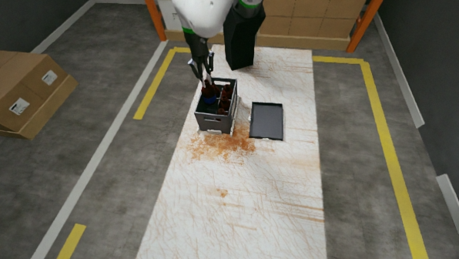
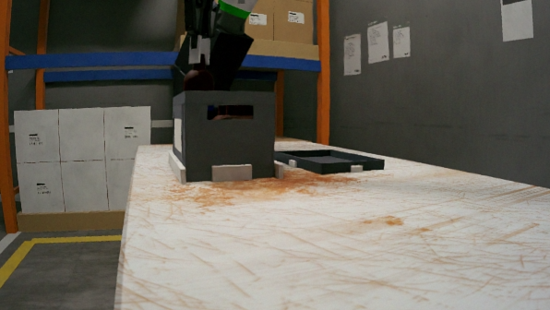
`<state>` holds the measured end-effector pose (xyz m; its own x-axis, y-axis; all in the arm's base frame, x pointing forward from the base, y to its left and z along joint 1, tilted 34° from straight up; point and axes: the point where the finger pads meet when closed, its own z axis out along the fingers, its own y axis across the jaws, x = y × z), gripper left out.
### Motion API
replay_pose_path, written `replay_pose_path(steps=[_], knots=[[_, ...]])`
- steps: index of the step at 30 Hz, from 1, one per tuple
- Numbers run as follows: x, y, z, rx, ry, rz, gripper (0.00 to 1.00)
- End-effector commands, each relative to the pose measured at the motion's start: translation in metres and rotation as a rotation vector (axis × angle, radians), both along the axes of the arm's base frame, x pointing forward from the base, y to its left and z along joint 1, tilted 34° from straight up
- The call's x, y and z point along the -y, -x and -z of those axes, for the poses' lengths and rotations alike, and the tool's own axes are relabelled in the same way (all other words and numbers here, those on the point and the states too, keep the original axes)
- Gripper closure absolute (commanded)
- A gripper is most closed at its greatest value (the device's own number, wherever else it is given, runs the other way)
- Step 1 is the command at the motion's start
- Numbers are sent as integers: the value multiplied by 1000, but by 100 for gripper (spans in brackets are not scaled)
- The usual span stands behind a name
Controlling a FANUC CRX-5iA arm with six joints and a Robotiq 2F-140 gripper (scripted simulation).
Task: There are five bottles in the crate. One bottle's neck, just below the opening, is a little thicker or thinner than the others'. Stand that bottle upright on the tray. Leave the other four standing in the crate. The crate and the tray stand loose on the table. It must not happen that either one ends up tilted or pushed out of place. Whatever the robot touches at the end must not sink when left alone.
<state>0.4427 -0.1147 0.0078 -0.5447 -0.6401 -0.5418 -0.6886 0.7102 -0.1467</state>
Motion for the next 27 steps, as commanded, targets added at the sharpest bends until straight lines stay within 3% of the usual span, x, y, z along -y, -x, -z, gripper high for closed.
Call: replay_pose_path(steps=[1, 27], knots=[[1, 1, -3, 1, 1, 0, 90], [4, 6, -11, 1, 1, 0, 90]])
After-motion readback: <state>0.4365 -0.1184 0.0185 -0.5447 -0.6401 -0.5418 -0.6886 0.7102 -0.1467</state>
